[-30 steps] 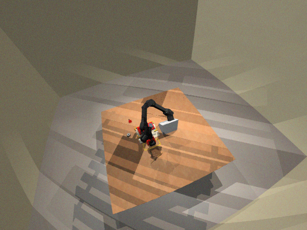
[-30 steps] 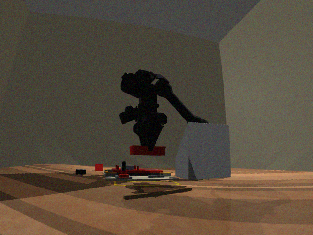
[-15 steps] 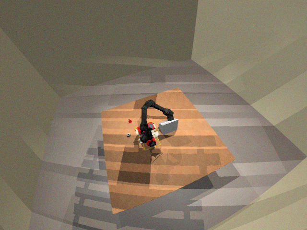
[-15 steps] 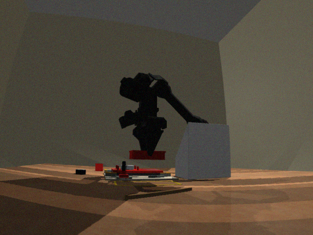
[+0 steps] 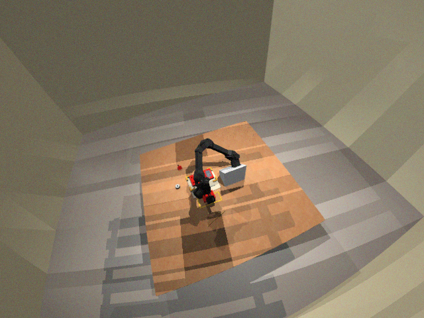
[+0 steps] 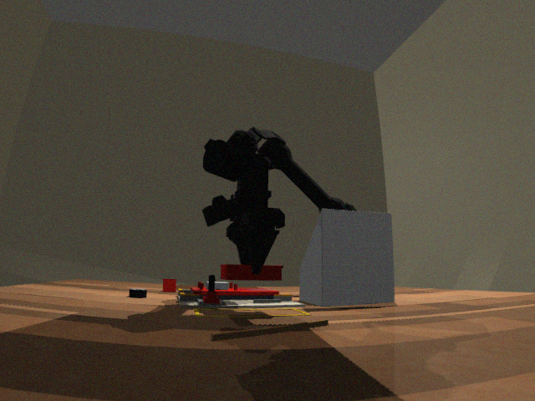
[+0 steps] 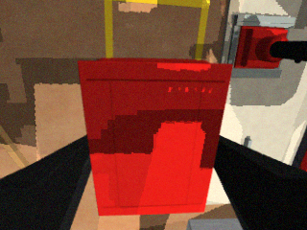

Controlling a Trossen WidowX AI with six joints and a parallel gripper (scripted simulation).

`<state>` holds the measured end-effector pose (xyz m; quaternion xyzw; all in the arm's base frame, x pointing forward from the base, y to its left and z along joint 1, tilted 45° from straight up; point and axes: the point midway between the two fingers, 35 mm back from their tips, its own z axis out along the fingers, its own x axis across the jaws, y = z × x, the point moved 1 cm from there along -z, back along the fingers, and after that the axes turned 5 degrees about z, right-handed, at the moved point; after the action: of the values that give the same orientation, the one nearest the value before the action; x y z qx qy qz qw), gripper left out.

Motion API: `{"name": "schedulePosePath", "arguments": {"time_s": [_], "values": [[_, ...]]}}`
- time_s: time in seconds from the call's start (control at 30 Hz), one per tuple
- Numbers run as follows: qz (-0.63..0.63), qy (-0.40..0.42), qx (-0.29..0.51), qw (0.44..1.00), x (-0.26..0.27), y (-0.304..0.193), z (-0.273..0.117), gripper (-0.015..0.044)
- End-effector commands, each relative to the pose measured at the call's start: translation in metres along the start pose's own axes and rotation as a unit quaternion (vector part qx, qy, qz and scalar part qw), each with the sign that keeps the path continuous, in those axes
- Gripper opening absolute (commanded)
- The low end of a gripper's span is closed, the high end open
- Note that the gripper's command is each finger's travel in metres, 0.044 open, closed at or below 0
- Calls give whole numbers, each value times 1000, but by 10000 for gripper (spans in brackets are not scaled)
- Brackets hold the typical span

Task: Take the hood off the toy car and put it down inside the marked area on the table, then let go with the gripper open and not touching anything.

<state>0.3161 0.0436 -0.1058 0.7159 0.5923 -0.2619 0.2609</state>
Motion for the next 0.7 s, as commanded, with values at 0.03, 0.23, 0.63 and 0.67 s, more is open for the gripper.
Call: {"name": "schedulePosePath", "arguments": {"time_s": [0.03,0.23,0.63,0.67], "values": [[-4,-3,-1,1000,-1,-1,6,0],[-4,-4,-1,1000,-1,-1,11,0],[-4,-4,-1,1000,-2,-1,21,0],[-4,-4,-1,1000,-2,-1,22,0]]}}
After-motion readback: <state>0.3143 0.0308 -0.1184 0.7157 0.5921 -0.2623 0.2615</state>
